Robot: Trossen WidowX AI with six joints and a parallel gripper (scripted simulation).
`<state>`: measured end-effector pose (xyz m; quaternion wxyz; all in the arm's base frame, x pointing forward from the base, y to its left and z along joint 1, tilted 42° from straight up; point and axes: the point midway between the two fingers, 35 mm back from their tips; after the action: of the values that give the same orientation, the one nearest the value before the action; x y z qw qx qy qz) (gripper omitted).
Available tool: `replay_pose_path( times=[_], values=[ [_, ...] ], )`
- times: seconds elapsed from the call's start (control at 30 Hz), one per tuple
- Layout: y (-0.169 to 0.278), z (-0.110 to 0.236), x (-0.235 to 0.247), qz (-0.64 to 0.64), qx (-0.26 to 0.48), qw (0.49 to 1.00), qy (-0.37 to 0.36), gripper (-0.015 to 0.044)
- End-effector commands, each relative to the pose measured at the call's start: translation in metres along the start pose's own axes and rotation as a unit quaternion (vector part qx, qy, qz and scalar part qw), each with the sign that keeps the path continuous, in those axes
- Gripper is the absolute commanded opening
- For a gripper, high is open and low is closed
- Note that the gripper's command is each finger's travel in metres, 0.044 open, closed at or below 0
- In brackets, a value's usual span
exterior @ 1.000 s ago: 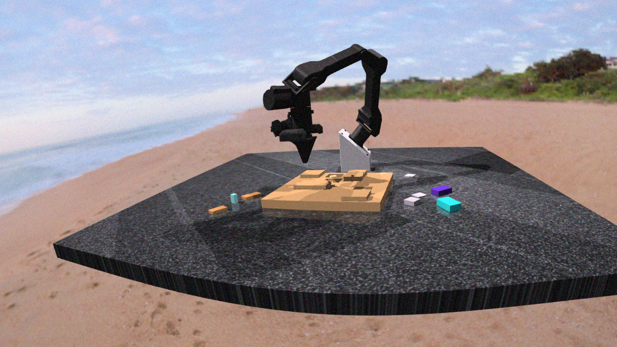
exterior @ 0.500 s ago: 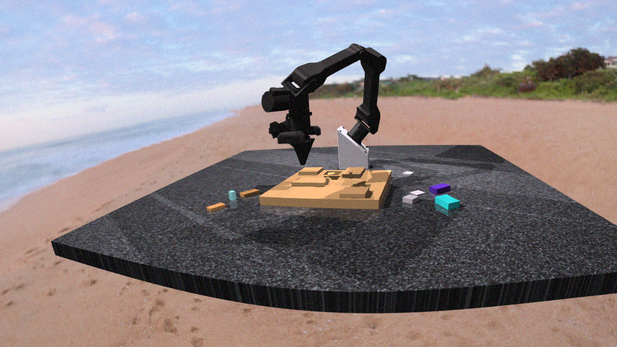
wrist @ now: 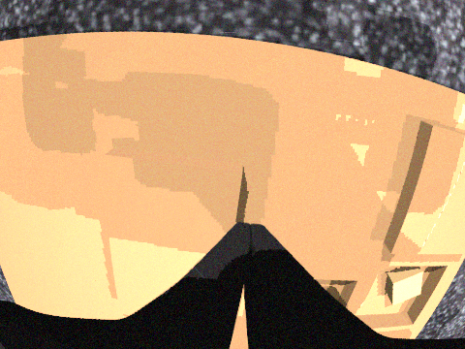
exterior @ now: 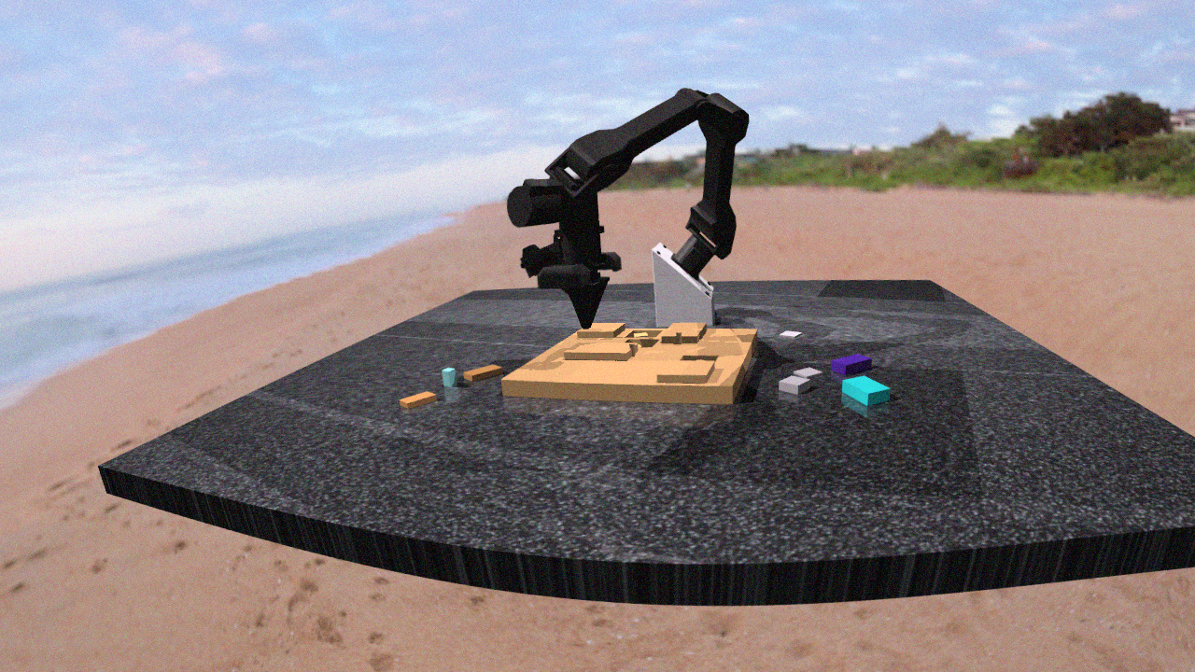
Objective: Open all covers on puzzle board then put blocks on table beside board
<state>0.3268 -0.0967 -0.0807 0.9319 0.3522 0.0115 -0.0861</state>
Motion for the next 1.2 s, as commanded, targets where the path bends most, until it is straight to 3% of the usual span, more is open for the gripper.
replay_pose_path(
  times=[0.0, 1.17],
  values=[
    [0.000, -0.005, -0.002, -0.005, 0.003, 1.000, 0.002, 0.0000],
    [-0.002, -0.029, 0.007, -0.005, 0.004, 1.000, 0.002, 0.0000]
  ],
)
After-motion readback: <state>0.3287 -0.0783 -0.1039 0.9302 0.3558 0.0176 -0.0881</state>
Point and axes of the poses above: the point midway between the two fingers, 35 mm back from their tips, its own z axis back along the fingers, its own x axis across the jaws, y = z × x, and after that the axes turned 2 degrees about -z, right-handed
